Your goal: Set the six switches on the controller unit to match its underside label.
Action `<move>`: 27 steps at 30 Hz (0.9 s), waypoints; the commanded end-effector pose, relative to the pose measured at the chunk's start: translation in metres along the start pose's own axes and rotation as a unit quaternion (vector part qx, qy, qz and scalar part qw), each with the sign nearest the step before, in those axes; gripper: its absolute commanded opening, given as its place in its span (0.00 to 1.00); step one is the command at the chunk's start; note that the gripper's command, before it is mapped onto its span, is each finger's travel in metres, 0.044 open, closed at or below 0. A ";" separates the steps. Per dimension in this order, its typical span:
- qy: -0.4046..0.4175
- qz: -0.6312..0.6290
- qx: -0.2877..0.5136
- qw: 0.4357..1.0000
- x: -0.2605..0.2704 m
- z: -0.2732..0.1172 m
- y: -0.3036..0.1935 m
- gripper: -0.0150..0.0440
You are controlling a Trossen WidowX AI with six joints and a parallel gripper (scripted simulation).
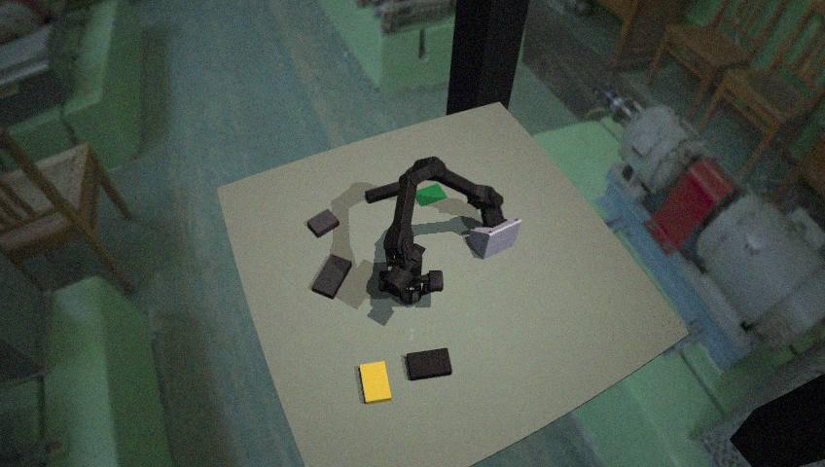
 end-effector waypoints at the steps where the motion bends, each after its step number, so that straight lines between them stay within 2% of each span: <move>1: 0.000 0.005 0.003 1.000 0.002 -0.006 0.003 0.82; 27: 0.000 0.005 0.003 1.000 0.002 -0.024 0.013 0.82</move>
Point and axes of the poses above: the point midway between the two fingers, 35 mm back from their tips, its own z axis out along the fingers, its own x axis across the jaws, y = z × x, the point moved 10 cm from there along -z, back along the fingers, and after that the axes turned 5 degrees about z, right-handed, at the moved point
